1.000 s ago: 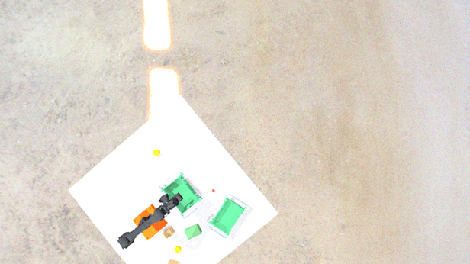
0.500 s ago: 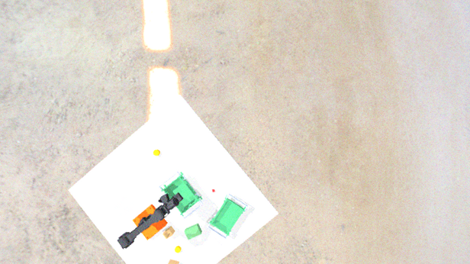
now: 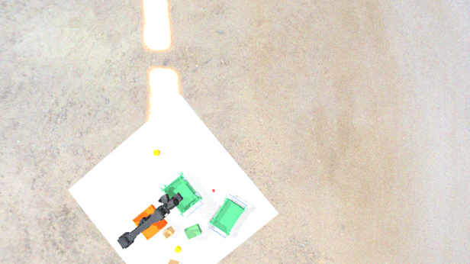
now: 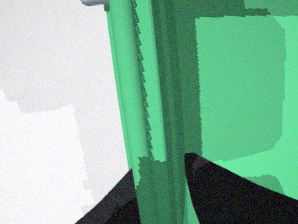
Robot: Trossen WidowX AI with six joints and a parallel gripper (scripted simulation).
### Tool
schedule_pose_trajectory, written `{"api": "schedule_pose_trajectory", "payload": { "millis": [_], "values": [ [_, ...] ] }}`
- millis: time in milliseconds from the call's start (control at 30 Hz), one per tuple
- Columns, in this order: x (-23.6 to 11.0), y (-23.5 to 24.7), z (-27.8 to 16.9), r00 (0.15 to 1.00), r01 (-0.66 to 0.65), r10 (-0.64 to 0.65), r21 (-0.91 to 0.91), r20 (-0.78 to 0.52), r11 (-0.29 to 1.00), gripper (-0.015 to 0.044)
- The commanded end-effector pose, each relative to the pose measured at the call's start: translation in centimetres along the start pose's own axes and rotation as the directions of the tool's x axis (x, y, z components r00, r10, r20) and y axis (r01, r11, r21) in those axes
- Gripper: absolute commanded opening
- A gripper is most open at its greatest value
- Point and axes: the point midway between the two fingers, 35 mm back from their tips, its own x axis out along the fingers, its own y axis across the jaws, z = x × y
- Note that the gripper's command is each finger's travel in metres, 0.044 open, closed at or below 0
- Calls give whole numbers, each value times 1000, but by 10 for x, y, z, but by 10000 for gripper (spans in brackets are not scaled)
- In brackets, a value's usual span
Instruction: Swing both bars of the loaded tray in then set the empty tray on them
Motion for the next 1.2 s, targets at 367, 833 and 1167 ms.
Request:
{"api": "schedule_pose_trajectory", "payload": {
  "millis": [367, 833, 1167],
  "values": [
    [5, 6, 1, 1000, -27, 27, 1, 1, 1000, 0],
    [7, 8, 1, 999, -38, 38, 1, 1, 999, 103],
    [7, 8, 1, 999, -38, 38, 1, 1, 999, 249]
  ]
}}
